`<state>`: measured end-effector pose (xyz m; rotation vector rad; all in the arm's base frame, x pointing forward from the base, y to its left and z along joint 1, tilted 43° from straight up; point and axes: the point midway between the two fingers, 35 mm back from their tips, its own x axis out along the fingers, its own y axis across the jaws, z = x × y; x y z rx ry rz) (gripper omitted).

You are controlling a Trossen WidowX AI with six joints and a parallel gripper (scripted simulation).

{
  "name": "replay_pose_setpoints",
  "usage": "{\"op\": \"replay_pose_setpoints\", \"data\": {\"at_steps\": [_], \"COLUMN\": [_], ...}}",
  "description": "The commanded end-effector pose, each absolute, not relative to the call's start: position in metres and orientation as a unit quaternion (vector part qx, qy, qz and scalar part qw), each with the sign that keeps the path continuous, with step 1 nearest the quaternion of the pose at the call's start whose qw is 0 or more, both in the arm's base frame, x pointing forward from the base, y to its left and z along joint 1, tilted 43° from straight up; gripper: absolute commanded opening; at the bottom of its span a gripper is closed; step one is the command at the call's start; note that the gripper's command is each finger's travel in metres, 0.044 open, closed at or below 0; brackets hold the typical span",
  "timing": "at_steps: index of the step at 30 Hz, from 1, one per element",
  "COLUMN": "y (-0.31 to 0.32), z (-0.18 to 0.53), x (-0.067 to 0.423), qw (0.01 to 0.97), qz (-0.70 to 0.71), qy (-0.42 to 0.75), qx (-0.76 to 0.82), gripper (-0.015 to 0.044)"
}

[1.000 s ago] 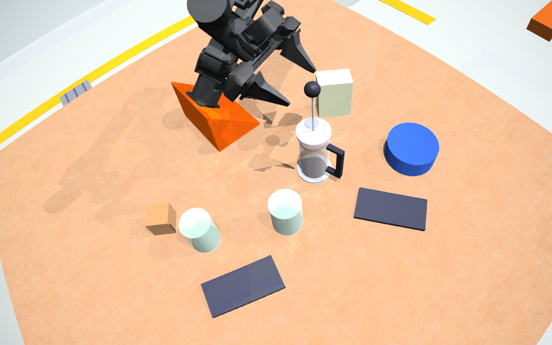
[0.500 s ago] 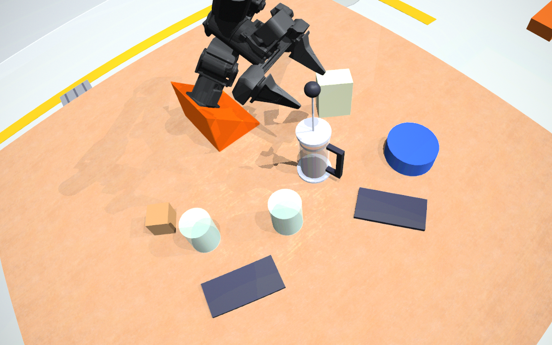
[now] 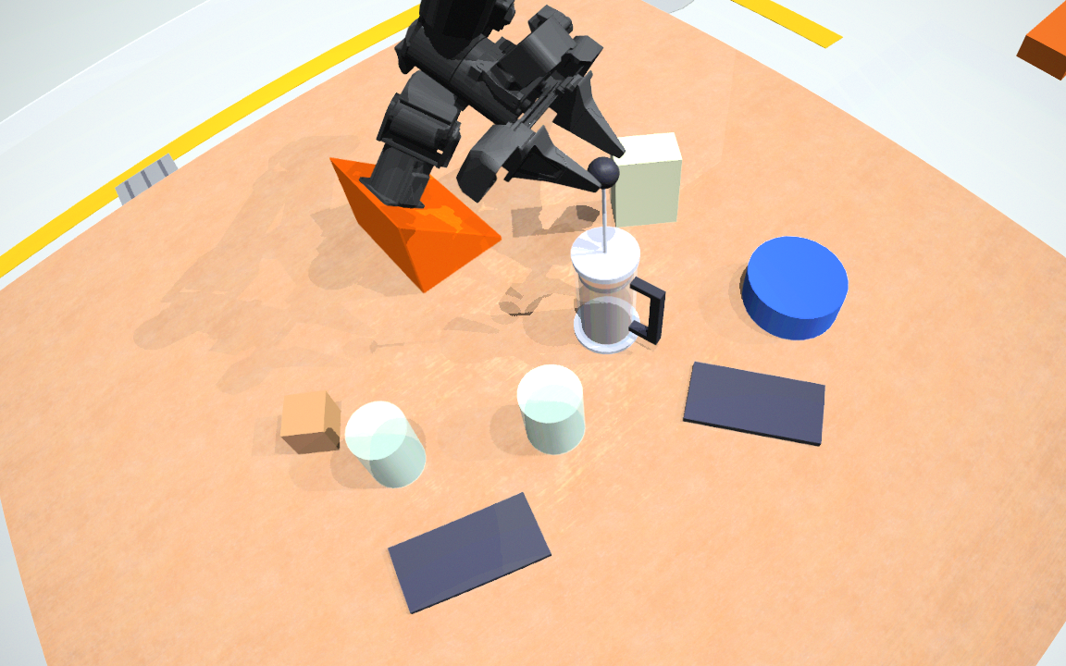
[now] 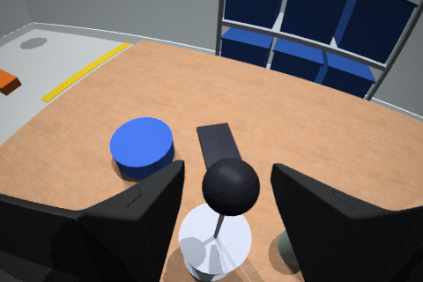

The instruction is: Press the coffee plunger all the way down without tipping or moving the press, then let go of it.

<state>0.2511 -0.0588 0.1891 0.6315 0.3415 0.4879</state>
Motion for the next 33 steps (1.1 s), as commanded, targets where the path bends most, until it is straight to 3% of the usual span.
{"op": "replay_pose_setpoints", "data": {"at_steps": [1, 33], "y": [-0.058, -0.041], "z": [0.187, 0.159], "x": [0.251, 0.258], "qw": [0.906, 0.906], "qz": [0.234, 0.233], "qy": [0.168, 0.178], "qx": [0.309, 0.304], "gripper": [0.0125, 0.0116]}}
